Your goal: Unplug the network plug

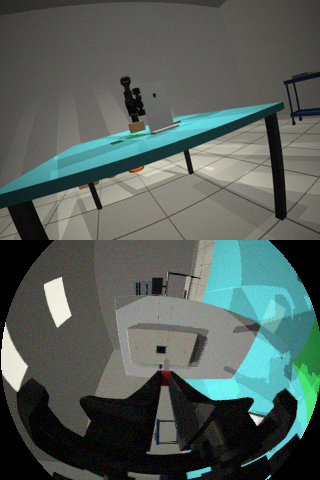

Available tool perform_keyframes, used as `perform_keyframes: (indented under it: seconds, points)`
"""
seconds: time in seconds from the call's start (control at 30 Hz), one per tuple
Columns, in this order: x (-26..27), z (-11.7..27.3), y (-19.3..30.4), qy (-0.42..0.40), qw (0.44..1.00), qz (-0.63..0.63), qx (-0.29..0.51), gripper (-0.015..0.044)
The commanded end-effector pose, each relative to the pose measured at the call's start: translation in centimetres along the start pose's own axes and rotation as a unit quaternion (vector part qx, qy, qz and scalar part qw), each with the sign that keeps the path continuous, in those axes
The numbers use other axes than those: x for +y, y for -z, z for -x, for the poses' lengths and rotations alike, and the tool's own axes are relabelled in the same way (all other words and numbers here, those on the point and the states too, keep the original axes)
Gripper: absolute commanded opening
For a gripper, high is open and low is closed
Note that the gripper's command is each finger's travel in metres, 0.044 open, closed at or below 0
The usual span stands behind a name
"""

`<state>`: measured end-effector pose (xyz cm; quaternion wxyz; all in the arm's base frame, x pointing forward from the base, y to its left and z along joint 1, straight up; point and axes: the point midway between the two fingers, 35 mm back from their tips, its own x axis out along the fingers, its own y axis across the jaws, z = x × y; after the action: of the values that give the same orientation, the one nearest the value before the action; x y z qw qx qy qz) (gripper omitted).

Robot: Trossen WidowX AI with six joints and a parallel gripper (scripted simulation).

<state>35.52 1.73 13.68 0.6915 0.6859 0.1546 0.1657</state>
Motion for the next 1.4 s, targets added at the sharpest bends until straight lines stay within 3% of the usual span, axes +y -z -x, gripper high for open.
perform_keyframes:
  seconds: [0.0,1.37]
  points:
    - [0.0,0.4,0.1,0.0,1.0,-0.001,0.003,0.0]
    - [5.4,2.1,1.2,0.0,1.0,-0.001,0.002,0.0]
